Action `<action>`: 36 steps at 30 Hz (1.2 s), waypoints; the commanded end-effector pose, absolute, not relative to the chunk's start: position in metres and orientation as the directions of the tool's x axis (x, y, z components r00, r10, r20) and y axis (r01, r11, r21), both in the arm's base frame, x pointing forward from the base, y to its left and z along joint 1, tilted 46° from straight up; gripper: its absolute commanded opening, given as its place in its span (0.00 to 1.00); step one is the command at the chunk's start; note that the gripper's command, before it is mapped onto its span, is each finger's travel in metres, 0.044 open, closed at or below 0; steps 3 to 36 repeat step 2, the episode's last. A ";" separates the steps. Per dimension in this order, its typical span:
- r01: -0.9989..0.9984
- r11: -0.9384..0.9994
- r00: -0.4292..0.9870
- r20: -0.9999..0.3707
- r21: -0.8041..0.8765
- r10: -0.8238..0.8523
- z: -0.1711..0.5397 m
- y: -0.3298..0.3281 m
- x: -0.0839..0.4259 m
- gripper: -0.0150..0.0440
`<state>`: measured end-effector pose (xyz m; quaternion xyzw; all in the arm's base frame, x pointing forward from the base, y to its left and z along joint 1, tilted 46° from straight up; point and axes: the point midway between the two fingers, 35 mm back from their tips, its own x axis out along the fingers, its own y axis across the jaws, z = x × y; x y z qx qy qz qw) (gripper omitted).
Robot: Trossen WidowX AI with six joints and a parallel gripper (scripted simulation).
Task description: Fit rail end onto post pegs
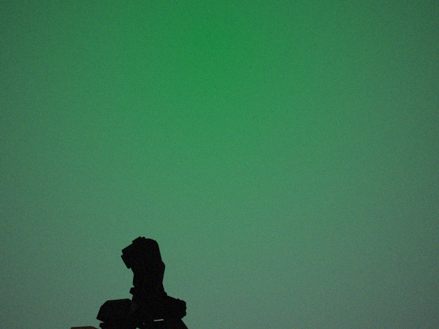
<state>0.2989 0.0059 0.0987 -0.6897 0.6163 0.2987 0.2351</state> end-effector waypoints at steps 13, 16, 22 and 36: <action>-0.991 -0.126 0.059 -0.704 0.043 -0.708 0.099 0.006 0.299 1.00; -0.991 -0.126 0.059 -0.704 0.043 -0.708 0.099 0.006 0.299 1.00; -0.991 -0.126 0.059 -0.704 0.043 -0.708 0.099 0.006 0.299 1.00; -0.991 -0.126 0.059 -0.704 0.043 -0.708 0.099 0.006 0.299 1.00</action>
